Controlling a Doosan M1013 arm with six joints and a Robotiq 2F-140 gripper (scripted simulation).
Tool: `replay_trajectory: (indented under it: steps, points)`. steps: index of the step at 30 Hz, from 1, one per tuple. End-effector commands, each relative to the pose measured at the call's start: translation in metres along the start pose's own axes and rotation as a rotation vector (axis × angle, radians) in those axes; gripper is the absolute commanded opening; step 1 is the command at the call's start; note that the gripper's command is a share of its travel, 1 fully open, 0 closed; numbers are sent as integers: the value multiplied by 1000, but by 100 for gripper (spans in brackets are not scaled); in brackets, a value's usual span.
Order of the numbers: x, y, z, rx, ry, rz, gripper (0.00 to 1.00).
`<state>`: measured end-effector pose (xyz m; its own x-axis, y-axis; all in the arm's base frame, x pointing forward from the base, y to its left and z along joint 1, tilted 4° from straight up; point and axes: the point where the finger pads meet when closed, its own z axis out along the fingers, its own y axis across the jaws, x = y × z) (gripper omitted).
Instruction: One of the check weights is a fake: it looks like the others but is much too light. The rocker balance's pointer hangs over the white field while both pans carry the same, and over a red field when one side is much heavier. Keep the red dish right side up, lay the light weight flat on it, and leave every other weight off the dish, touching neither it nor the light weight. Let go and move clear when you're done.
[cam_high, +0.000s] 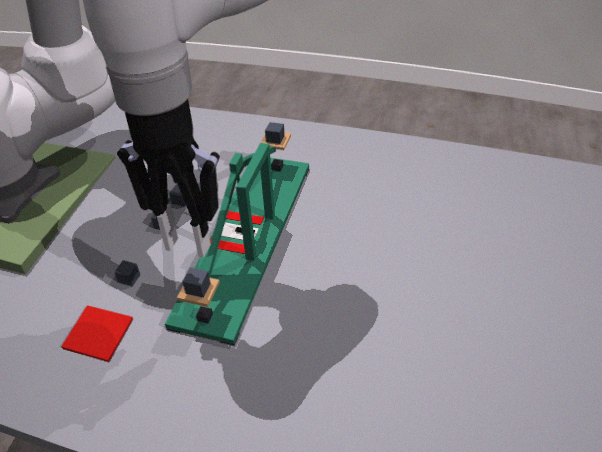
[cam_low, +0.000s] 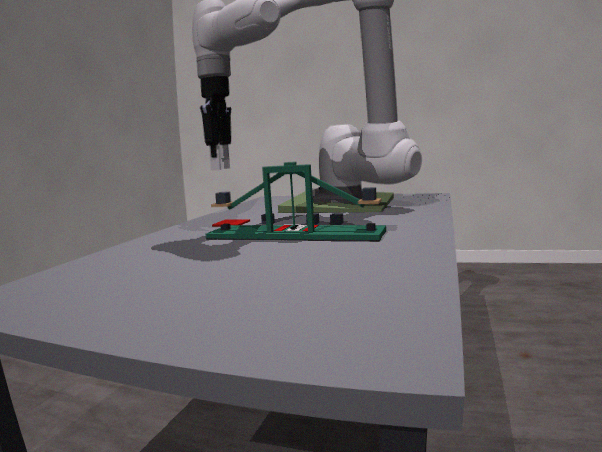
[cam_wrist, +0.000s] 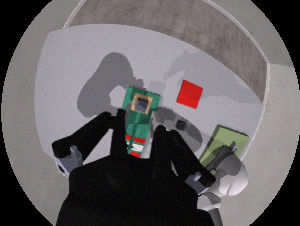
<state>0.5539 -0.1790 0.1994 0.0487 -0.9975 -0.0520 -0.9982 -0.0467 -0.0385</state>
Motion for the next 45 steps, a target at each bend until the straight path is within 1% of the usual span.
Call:
replay_trajectory:
  steps: [1, 20, 25, 29, 36, 39, 41, 45]
  points:
    - [0, 0, -1, 0, 0, 0, 100]
    - [0, 0, -1, 0, 0, 0, 100]
    - [0, 0, -4, 0, 0, 0, 100]
    - [0, 0, -19, 0, 0, 0, 100]
    - [0, 0, -63, 0, 0, 0, 100]
    - [0, 0, -78, 0, 0, 0, 100]
    - [0, 0, -78, 0, 0, 0, 100]
    - [0, 0, -87, 0, 0, 0, 100]
